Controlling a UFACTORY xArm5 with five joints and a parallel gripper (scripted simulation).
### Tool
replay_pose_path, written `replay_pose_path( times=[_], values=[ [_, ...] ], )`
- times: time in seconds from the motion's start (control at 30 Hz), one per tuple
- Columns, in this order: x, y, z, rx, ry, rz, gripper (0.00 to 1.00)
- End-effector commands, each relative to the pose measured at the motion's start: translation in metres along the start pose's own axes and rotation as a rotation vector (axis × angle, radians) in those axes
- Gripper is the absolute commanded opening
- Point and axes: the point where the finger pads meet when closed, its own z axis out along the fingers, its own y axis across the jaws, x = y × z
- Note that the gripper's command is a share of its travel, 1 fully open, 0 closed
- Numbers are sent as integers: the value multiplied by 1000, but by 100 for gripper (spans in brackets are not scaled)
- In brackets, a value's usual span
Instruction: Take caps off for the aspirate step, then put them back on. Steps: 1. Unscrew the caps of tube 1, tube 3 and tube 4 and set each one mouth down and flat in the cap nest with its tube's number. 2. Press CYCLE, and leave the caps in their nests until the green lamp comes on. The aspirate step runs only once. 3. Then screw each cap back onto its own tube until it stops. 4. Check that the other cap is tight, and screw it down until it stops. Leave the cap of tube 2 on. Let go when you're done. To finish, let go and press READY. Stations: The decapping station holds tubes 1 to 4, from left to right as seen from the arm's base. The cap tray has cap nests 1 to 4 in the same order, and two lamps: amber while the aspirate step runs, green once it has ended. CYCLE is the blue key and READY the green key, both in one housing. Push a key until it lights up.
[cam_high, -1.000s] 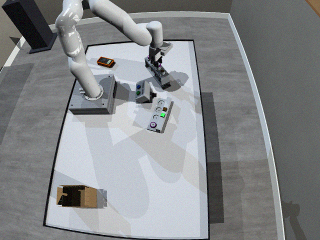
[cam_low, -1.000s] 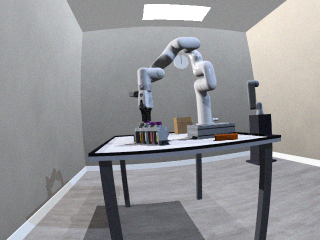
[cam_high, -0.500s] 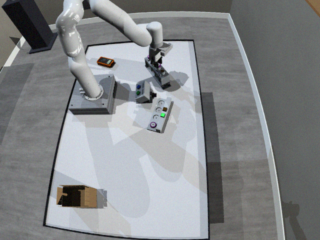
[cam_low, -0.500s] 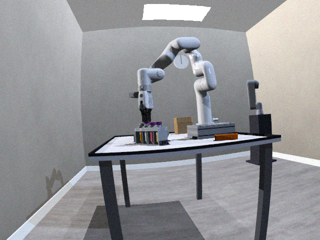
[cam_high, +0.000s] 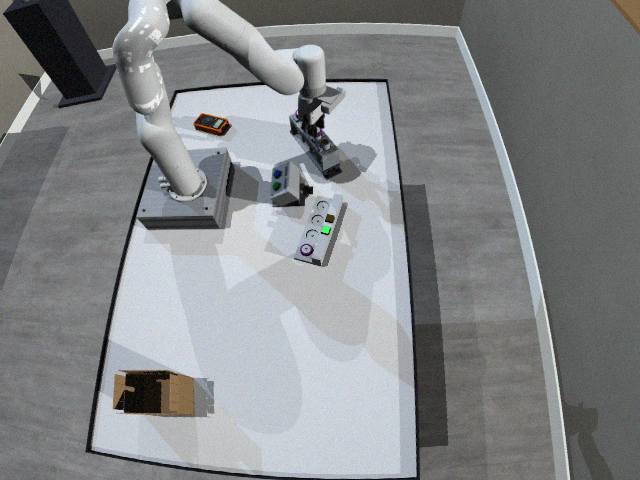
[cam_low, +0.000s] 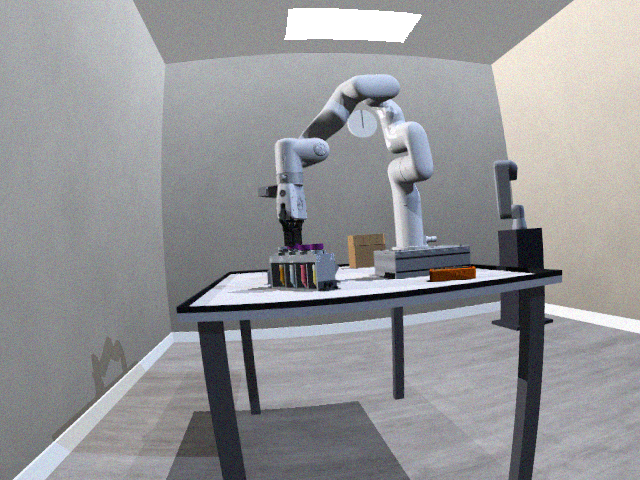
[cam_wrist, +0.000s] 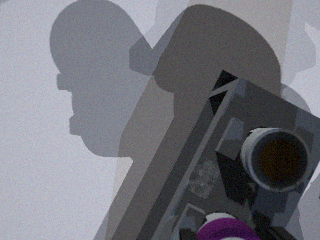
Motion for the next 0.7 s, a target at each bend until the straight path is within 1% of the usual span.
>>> replay_pose_path(
  times=[0.0,0.2,0.23,0.67],
  values=[
    [1,-1,0,5,-1,0,0],
    [1,-1,0,5,-1,0,0],
    [1,-1,0,5,-1,0,46],
    [1,-1,0,5,-1,0,46]
  ],
)
